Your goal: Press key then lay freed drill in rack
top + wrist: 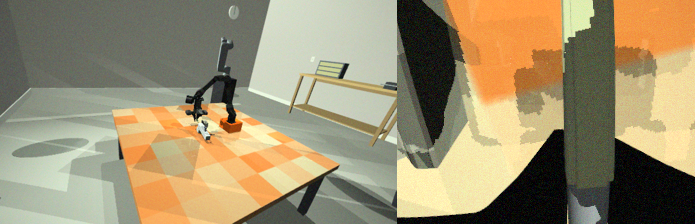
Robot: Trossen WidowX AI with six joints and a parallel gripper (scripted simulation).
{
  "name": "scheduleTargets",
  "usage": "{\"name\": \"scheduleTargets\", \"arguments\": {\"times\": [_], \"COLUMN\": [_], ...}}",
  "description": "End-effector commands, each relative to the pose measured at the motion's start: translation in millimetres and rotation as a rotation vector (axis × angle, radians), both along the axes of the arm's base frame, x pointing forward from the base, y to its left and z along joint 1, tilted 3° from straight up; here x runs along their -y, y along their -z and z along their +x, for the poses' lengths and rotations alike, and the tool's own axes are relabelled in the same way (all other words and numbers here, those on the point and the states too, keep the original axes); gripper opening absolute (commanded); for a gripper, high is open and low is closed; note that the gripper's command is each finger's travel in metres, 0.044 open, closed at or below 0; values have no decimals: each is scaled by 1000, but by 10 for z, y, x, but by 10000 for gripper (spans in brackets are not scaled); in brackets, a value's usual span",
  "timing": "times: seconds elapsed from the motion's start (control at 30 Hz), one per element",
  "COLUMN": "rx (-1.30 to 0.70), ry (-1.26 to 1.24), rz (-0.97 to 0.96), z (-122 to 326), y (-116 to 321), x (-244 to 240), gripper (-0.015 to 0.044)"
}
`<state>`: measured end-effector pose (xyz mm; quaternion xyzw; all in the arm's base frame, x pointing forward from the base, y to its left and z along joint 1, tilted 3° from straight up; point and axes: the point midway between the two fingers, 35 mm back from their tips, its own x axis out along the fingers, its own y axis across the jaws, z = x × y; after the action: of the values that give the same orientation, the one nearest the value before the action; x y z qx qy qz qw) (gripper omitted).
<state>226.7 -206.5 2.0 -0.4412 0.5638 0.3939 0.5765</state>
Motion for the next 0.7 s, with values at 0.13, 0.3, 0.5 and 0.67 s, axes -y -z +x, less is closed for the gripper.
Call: {"name": "scheduleTargets", "arguments": {"times": [0.13, 0.3, 0.5, 0.67], "rx": [3, 3, 3, 3], "ry": [-5, -5, -5, -5], "rz": [2, 3, 2, 2], "z": [-15, -22, -29, -34], "y": [-34, -59, -91, -118], "x": [45, 42, 43, 44], "gripper": [0, 0, 0, 0]}}
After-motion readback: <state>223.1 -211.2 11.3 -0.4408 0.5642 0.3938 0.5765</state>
